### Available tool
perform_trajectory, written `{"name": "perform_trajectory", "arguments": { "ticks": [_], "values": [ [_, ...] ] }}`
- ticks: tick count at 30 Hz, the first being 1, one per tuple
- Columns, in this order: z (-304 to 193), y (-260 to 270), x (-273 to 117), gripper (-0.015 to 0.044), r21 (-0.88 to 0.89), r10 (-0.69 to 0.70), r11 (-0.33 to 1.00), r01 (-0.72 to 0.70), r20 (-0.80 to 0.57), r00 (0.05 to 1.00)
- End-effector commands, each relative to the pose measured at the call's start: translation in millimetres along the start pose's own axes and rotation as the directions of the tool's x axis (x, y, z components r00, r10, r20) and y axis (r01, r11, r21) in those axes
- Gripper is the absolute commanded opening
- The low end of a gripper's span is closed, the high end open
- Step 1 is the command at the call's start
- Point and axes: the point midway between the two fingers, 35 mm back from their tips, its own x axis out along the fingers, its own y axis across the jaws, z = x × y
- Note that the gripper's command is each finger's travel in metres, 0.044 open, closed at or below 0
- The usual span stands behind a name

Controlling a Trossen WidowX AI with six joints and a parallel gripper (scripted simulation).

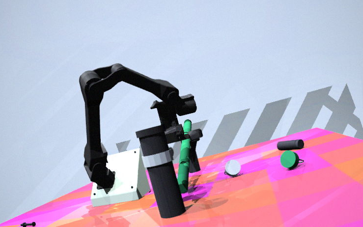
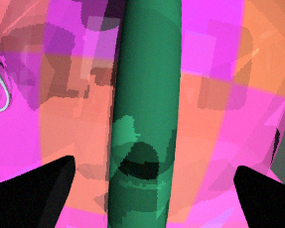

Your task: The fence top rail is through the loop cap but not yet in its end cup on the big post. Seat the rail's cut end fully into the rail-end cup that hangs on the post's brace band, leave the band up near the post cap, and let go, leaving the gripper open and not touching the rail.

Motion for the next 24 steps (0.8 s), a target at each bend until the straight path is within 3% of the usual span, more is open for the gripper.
{"name": "perform_trajectory", "arguments": {
  "ticks": [1, 19, 24],
  "values": [
    [1, -1, 7, 0.0440, -0.005, -0.001, 1.000, 0.001, 0.007, 1.000],
    [2, -2, 34, 0.0440, -0.004, -0.001, 1.000, 0.002, 0.010, 1.000],
    [2, -2, 34, 0.0309, -0.004, -0.001, 1.000, 0.002, 0.010, 1.000]
  ]
}}
